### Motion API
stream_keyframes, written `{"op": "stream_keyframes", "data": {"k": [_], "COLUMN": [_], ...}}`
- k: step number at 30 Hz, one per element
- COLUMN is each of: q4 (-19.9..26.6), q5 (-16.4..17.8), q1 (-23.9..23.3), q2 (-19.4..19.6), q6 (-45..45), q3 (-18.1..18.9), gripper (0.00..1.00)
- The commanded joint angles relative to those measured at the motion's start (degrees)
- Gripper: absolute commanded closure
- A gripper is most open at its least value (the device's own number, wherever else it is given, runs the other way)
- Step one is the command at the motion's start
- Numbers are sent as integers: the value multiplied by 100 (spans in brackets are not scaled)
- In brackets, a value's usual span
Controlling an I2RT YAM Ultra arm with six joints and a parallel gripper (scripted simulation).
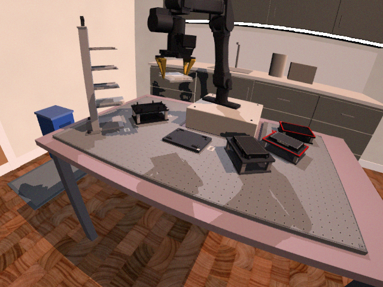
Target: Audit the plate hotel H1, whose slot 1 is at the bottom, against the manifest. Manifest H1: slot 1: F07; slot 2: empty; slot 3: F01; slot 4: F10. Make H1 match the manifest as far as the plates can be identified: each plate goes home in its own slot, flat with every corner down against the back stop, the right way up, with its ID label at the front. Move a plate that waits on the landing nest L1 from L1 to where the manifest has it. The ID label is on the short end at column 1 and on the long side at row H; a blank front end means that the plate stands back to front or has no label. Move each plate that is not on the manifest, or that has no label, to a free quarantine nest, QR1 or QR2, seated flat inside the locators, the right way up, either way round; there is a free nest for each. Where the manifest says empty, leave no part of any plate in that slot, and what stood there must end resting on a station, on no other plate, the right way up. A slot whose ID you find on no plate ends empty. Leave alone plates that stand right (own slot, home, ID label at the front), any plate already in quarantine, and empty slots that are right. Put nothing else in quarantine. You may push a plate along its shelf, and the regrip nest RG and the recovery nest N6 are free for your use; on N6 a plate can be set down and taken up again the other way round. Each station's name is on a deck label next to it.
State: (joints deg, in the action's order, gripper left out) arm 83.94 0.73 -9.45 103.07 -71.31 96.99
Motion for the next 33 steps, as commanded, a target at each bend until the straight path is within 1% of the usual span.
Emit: {"op": "stream_keyframes", "data": {"k": [1, 6, 8, 22, 25, 28, 33], "q4": [-11, -30, -30, -60, -60, -244, -548], "q5": [6, 5, 5, 3, 3, 3, 3], "q1": [107, 392, 392, 1218, 1229, 1227, 1224], "q2": [-77, -170, -170, -328, -328, -346, -347], "q6": [-453, -837, -837, -1882, -2005, -2230, -2233], "q3": [-18, -127, -127, -303, -304, -507, -811], "gripper": [14, 14, 14, 14, 14, 14, 14]}}
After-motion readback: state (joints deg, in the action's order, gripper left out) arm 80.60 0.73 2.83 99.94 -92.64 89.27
